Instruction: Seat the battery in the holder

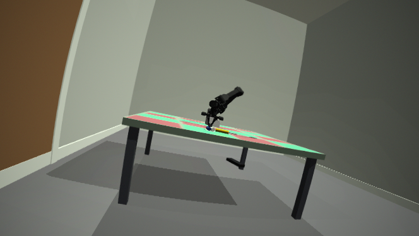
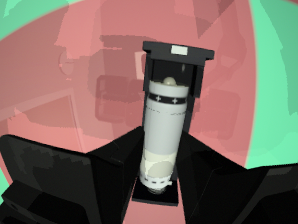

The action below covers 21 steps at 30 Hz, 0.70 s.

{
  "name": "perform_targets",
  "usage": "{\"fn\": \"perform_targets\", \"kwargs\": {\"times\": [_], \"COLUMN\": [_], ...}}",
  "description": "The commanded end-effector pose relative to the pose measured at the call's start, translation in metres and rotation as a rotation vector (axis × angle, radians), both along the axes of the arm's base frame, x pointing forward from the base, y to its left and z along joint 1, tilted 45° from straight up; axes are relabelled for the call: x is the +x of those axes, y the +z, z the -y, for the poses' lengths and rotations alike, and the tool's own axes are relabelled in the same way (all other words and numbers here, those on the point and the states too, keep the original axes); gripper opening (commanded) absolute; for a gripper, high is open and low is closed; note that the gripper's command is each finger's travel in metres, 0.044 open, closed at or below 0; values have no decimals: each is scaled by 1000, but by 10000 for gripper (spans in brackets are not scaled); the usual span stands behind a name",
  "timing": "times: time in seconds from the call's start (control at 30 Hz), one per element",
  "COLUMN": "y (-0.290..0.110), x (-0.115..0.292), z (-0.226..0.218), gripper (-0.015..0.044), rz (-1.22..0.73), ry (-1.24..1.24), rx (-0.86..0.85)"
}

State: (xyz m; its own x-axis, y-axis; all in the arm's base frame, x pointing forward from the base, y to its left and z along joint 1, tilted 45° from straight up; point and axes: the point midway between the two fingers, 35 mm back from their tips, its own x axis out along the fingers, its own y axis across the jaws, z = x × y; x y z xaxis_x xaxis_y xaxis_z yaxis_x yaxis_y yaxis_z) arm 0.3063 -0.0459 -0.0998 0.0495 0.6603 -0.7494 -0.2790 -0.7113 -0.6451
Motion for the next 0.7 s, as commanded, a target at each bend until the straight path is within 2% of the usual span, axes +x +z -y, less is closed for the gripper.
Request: {"fn": "perform_targets", "kwargs": {"times": [0.0, 0.67], "y": [0, 2], "x": [1, -8], "z": [-2, -5], "gripper": [69, 69], "rz": [15, 33], "ry": [-9, -27], "rx": [-1, -14]}}
